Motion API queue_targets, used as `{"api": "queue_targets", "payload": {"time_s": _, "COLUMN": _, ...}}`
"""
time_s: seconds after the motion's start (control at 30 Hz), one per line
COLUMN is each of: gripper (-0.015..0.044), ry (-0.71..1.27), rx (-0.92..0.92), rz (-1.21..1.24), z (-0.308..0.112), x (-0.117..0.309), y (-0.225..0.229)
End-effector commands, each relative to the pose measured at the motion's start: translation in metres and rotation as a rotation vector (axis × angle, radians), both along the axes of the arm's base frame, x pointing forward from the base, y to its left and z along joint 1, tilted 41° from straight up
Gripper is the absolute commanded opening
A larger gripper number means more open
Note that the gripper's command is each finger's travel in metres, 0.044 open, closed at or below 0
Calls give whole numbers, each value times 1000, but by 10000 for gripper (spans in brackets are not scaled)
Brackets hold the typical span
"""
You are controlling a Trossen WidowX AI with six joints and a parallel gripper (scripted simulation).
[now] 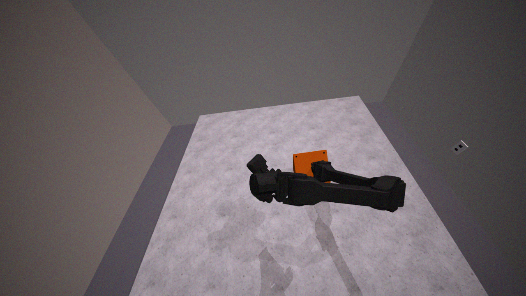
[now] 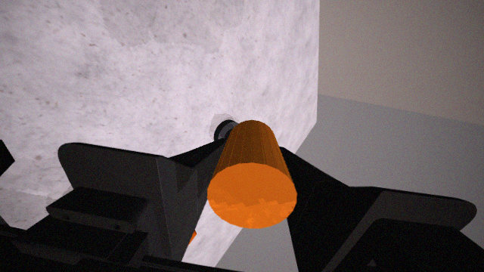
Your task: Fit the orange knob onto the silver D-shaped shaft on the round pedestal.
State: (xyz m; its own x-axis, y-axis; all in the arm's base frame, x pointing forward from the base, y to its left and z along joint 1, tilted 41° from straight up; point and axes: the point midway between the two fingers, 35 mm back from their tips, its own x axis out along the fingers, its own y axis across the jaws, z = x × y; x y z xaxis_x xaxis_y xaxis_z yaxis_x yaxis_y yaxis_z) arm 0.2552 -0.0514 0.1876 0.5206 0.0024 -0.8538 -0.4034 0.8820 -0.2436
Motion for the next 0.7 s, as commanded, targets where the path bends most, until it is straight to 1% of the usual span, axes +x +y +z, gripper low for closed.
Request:
{"api": "queue_targets", "payload": {"time_s": 0.0, "gripper": 0, "ry": 34, "rx": 72, "rz": 45, "z": -3, "x": 4, "y": 2}}
{"api": "queue_targets", "payload": {"time_s": 0.67, "gripper": 0, "ry": 242, "rx": 396, "rz": 251, "z": -35, "x": 14, "y": 17}}
